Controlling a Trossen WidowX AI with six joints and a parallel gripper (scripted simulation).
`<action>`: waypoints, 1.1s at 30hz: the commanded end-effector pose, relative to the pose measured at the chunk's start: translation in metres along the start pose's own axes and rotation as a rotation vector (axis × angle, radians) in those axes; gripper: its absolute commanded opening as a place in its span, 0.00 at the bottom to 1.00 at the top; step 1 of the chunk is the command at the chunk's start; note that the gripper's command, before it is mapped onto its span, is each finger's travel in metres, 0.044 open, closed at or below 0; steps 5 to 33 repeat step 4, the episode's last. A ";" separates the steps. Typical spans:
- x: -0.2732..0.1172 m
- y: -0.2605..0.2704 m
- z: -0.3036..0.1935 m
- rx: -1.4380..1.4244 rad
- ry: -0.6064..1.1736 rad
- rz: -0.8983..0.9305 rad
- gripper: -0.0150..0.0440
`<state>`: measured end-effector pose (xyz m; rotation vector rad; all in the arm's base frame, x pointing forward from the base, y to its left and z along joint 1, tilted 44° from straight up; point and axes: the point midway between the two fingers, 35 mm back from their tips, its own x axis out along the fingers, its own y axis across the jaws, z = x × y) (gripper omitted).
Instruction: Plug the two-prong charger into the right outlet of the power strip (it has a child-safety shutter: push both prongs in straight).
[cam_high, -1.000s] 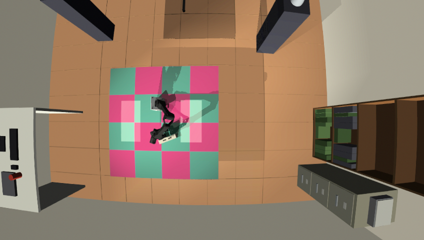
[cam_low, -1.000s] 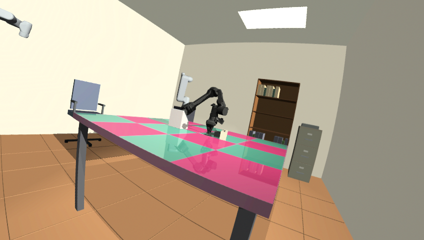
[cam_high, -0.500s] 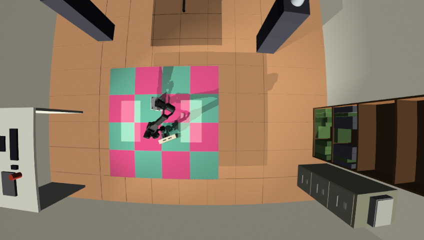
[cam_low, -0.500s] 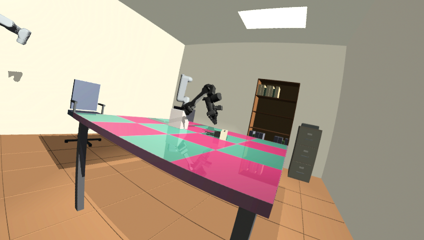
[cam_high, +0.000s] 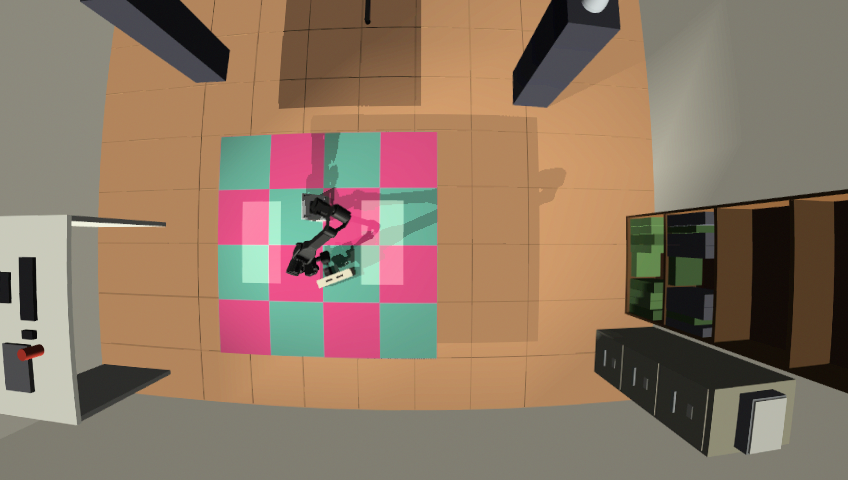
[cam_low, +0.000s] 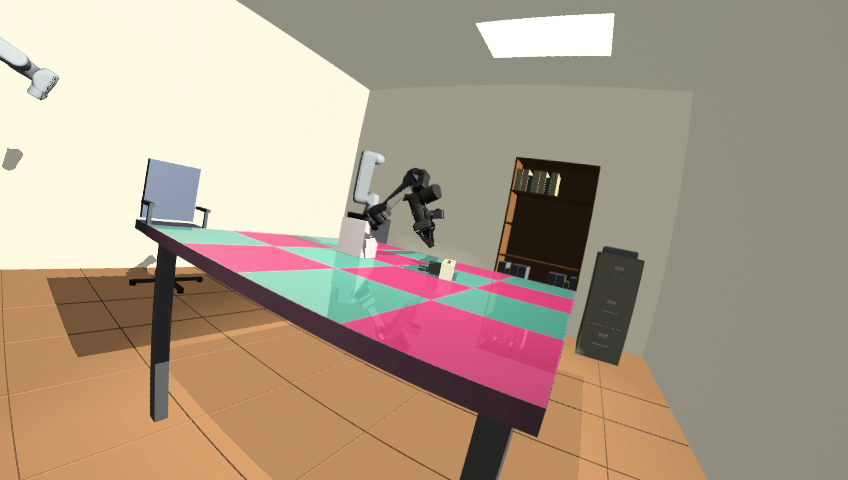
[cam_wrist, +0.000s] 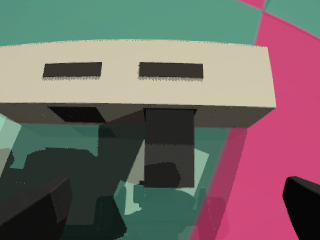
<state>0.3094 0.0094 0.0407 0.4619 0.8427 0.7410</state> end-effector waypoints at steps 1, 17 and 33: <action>0.000 0.001 -0.001 0.007 -0.002 0.006 1.00; 0.000 0.001 -0.001 0.007 -0.002 0.006 1.00; 0.000 0.001 -0.001 0.007 -0.002 0.006 1.00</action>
